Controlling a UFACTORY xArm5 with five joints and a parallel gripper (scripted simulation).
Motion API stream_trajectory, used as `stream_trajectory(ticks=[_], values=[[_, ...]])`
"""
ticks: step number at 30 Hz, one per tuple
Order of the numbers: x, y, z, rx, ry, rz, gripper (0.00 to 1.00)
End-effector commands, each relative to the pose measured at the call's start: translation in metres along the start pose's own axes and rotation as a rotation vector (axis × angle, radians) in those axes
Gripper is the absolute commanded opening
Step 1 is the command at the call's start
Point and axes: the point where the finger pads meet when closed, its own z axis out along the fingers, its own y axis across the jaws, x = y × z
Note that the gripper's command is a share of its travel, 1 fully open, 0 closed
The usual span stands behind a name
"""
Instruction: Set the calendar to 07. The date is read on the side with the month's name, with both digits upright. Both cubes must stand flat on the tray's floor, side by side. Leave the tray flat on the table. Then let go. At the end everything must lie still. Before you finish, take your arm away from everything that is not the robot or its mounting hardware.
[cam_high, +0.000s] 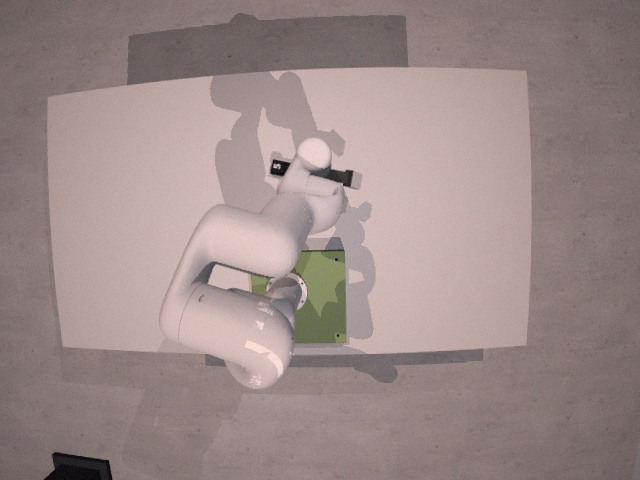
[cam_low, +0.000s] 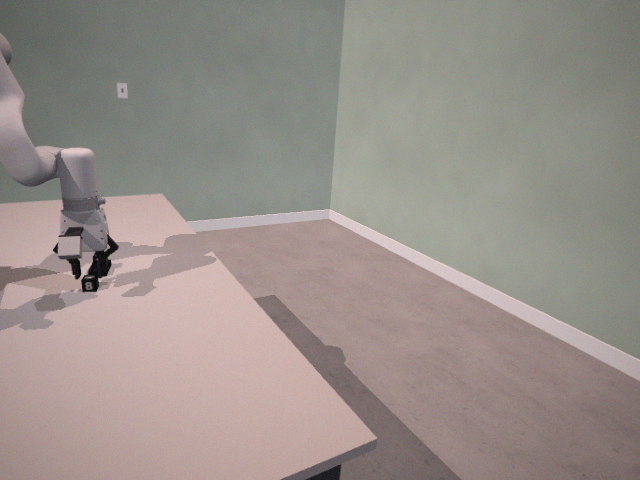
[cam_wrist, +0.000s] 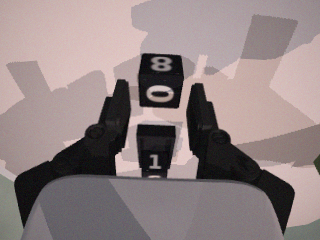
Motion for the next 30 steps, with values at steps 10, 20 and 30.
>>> stream_trajectory(ticks=[10, 20, 30], values=[[0.0, -0.001, -0.059, 0.003, 0.0, 0.0, 0.49], [0.0, -0.001, -0.07, 0.003, 0.0, 0.0, 1.0], [0.0, -0.001, -0.07, 0.003, 0.0, 0.0, 1.0]])
